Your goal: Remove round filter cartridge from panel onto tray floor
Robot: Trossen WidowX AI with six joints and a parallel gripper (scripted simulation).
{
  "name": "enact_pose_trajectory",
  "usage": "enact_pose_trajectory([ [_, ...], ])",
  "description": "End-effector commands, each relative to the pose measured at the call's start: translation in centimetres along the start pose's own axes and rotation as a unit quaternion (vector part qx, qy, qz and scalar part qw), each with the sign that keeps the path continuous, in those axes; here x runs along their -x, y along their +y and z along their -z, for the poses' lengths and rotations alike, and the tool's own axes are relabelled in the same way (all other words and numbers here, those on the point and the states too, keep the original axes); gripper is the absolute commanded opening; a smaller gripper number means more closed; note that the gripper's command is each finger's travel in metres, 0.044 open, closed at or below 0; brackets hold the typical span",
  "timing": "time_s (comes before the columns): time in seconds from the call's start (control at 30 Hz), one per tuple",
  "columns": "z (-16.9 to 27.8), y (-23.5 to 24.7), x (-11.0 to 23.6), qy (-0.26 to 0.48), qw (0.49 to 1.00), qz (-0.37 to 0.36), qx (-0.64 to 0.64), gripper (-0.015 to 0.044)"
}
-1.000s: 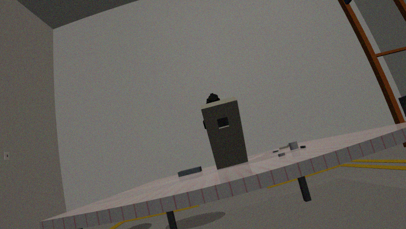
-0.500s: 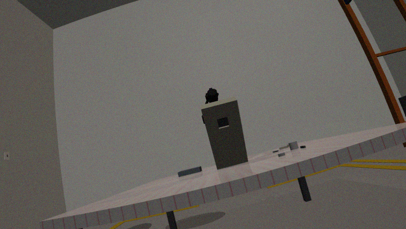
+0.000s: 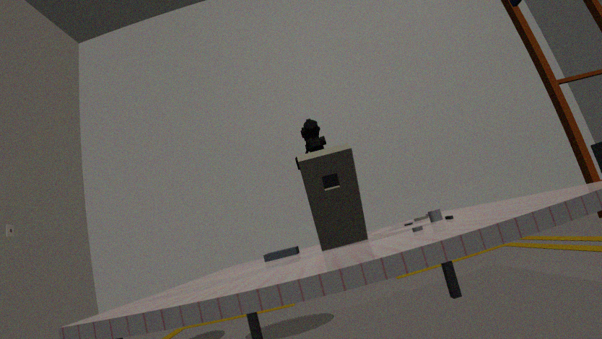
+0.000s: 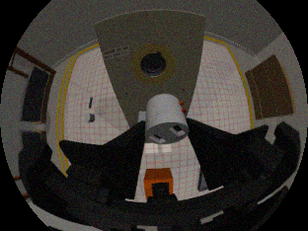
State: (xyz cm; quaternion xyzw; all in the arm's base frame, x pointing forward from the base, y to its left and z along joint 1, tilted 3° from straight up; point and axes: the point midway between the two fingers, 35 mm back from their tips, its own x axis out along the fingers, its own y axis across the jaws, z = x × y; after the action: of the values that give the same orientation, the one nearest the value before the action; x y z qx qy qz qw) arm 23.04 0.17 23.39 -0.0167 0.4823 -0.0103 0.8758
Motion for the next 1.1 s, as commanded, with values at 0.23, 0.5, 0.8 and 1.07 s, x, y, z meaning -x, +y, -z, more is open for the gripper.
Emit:
enact_pose_trajectory([
  [0.23, -0.4, -2.6, -0.1, 0.001, 1.0, 0.001, 0.001, 0.0],
  [0.5, -0.4, -4.9, -0.6, 0.001, 1.0, 0.001, 0.002, 0.0],
  [0.8, -0.1, -7.7, -0.8, -0.003, 1.0, 0.003, 0.002, 0.0],
  [1.07, 0.8, -9.4, -0.9, 0.005, 0.998, 0.031, -0.05, 0.0],
])
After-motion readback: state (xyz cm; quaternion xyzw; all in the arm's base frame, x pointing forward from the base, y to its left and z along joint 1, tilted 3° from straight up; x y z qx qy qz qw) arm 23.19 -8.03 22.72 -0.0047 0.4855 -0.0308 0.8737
